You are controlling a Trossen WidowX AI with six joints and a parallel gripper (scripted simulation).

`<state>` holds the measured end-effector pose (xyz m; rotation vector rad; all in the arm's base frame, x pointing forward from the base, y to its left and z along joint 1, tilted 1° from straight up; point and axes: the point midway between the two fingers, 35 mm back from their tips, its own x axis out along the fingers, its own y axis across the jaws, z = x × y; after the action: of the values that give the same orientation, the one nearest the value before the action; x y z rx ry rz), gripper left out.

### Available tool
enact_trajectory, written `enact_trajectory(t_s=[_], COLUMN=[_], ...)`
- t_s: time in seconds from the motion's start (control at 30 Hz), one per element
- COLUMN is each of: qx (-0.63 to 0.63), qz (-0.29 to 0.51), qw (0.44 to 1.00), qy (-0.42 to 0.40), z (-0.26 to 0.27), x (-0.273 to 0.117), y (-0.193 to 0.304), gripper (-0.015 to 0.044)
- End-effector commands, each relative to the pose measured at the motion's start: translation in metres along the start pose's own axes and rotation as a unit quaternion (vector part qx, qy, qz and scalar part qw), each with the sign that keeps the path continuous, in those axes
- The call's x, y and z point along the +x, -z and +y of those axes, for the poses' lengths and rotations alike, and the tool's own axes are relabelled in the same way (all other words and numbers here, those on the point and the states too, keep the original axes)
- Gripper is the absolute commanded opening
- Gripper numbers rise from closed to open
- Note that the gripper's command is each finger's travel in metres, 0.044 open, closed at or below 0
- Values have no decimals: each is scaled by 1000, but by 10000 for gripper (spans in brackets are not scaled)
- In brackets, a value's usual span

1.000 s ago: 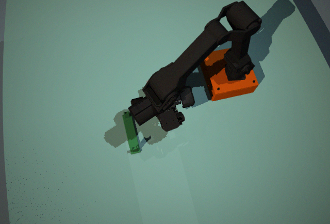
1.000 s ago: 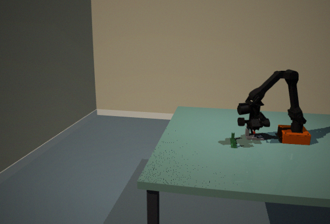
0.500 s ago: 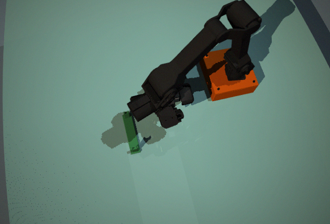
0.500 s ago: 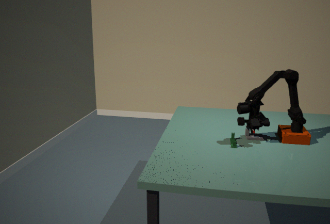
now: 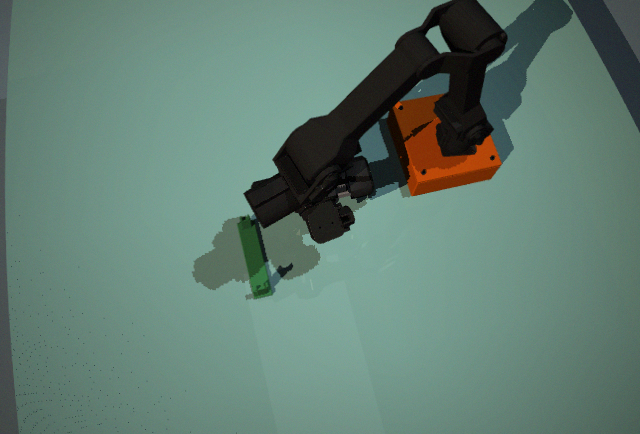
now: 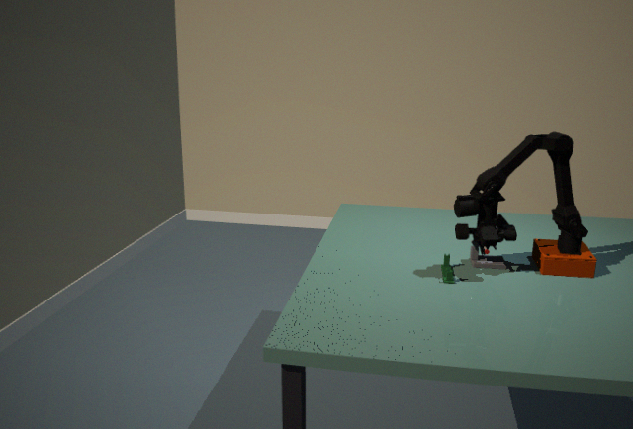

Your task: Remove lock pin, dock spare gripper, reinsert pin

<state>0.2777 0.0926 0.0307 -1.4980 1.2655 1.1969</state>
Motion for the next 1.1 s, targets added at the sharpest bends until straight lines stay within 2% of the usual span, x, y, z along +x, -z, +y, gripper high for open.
enact_trajectory(t_s=[0.0,0.27,0.47,1.07], qx=[0,0,0,-3], qz=[2,0,0,7], qw=[1000,1000,1000,1000], qy=[1,0,0,-17], z=[0,0,0,10], x=[1,0,-2,-41], y=[2,0,-1,-19], gripper=[0,200,200,200])
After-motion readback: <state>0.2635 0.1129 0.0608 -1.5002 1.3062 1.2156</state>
